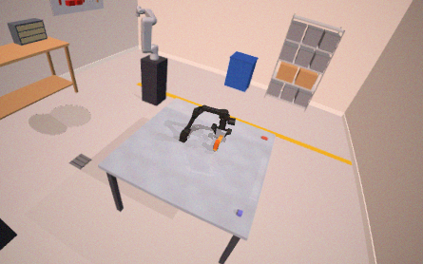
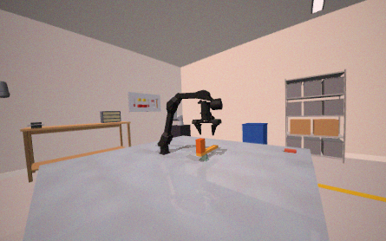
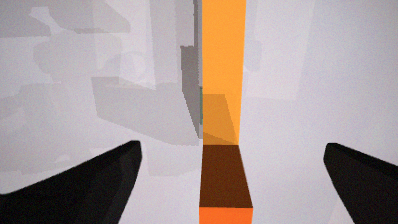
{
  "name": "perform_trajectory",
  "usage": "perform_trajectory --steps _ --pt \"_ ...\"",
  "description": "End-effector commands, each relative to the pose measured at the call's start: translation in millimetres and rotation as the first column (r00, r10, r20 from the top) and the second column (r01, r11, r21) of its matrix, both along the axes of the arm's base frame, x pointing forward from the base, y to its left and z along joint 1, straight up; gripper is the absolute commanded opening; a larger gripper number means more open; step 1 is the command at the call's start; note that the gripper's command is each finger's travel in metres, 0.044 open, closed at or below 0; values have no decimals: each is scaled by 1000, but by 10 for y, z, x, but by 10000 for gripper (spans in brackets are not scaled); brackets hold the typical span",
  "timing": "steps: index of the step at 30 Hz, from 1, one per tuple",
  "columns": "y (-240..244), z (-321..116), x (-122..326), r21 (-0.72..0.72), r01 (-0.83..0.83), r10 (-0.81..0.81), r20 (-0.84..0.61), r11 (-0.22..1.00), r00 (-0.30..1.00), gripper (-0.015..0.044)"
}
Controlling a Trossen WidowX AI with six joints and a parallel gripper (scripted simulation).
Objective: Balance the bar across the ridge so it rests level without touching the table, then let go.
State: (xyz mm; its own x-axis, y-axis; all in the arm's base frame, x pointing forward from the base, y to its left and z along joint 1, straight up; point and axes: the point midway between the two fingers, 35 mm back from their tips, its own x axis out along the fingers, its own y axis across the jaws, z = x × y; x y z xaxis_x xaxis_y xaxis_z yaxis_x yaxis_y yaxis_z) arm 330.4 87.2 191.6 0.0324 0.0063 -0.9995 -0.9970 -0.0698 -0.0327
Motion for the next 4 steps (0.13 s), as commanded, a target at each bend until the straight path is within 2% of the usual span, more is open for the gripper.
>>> perform_trajectory --steps 1,4 --pt "-1 -3 -4 -1 0 0 -4 1000 1000 440" --pt "-1 -3 -4 -1 0 0 -4 1000 1000 440"
